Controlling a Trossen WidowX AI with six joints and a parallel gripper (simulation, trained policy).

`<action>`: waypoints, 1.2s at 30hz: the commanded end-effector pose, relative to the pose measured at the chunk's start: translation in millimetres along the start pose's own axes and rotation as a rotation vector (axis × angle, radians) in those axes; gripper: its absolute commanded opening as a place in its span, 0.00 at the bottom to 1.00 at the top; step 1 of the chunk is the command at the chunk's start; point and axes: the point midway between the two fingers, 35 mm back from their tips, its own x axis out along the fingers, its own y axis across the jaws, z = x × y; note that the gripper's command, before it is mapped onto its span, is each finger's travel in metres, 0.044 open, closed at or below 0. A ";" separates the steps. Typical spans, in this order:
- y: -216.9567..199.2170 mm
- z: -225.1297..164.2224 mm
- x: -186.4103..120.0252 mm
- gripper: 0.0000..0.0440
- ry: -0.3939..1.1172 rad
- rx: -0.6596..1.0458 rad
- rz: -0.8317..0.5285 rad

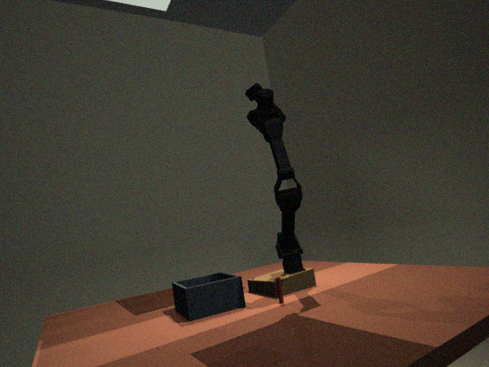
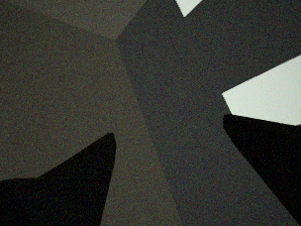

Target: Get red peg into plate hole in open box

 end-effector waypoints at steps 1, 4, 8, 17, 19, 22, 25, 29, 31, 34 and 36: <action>7.6 5.7 2.6 0.94 -0.020 0.013 0.025; 28.1 21.5 9.4 0.99 -0.078 0.068 0.092; 54.3 43.5 17.2 1.00 -0.150 0.146 0.179; 110.8 97.5 23.9 1.00 -0.295 0.314 0.396; 122.3 109.8 23.0 1.00 -0.325 0.350 0.446; 138.9 128.5 20.0 1.00 -0.368 0.402 0.524; 155.0 147.4 15.0 1.00 -0.407 0.450 0.606; 175.4 172.1 5.4 1.00 -0.453 0.507 0.720; 183.5 184.6 -0.2 1.00 -0.476 0.540 0.775; 194.8 203.4 -10.1 1.00 -0.510 0.587 0.859; 201.6 215.9 -17.7 1.00 -0.531 0.615 0.917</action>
